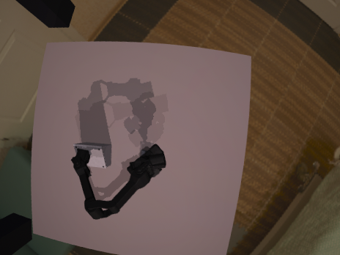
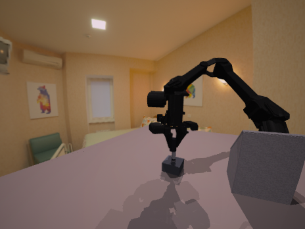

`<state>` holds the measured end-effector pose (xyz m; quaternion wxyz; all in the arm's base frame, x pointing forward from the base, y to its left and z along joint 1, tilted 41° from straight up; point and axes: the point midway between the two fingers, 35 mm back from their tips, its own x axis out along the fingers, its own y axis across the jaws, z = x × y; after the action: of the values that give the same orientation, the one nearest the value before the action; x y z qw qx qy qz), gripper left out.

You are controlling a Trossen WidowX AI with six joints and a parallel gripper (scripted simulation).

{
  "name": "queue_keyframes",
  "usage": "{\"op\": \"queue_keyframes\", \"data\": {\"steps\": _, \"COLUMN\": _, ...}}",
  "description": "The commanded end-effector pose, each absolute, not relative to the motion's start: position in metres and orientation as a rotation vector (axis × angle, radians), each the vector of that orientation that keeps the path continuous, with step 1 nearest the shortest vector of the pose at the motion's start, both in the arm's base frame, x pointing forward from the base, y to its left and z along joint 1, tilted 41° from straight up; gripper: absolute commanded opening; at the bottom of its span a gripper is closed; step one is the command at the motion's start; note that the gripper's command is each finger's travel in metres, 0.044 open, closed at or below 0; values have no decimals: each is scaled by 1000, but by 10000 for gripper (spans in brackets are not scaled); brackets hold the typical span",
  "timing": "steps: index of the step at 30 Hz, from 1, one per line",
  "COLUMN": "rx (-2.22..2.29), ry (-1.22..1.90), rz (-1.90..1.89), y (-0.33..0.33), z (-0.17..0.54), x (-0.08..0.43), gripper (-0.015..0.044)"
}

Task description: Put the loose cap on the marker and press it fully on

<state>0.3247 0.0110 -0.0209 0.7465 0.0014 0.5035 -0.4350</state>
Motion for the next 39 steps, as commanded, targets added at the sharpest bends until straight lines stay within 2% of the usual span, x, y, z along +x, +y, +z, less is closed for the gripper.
{"op": "queue_keyframes", "data": {"steps": 1, "rx": 15, "ry": 1113, "rz": -978, "y": -4, "z": -36, "x": 324, "gripper": 0}}
{"op": "queue_keyframes", "data": {"steps": 39, "rx": 13, "ry": 1111, "rz": -980, "y": -34, "z": -64, "x": 333, "gripper": 0}}
